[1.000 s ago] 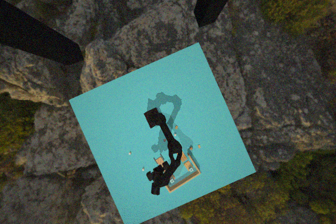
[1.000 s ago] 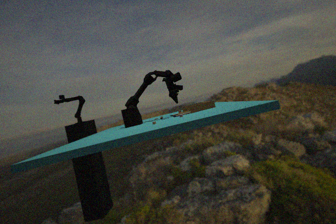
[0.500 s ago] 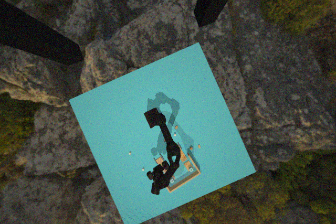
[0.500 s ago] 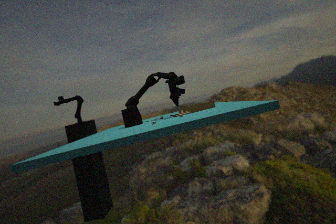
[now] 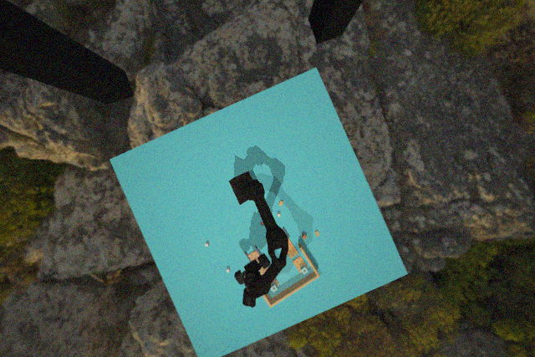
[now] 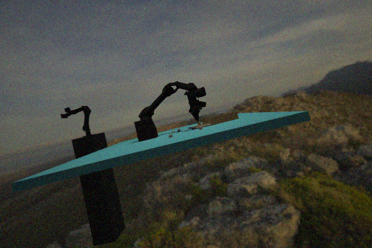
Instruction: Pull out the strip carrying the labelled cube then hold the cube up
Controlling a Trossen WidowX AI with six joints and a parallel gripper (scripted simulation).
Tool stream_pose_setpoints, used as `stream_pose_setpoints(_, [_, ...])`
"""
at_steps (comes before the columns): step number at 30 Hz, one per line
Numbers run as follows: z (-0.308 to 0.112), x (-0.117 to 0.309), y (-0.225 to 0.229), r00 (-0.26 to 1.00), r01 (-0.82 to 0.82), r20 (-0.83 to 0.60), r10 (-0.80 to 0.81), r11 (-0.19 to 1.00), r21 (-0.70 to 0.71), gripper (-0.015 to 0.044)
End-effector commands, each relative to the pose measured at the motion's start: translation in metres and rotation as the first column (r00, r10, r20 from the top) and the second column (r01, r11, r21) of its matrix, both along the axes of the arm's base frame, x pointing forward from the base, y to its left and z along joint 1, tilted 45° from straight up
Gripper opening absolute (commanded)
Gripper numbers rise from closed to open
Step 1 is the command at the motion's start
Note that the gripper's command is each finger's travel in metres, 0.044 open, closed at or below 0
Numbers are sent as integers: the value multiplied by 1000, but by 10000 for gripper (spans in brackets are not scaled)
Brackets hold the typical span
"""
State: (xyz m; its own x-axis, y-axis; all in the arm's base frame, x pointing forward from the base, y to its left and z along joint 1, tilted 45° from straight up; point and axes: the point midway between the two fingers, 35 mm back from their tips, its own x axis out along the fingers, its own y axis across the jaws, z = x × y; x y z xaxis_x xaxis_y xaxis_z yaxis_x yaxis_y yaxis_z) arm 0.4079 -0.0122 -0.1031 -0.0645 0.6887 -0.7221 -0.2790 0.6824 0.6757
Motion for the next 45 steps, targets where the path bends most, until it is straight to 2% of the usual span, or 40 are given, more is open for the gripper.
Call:
stream_pose_setpoints(1, [-6, -2, 7, 1000, 1, -8, -1, 1000, 5, 0])
stream_pose_setpoints(21, [-26, -6, 32, 1000, 1, -8, -1, 1000, 8, 0])
stream_pose_setpoints(45, [-26, -7, 32, 1000, 1, -8, -1, 1000, 8, 0])
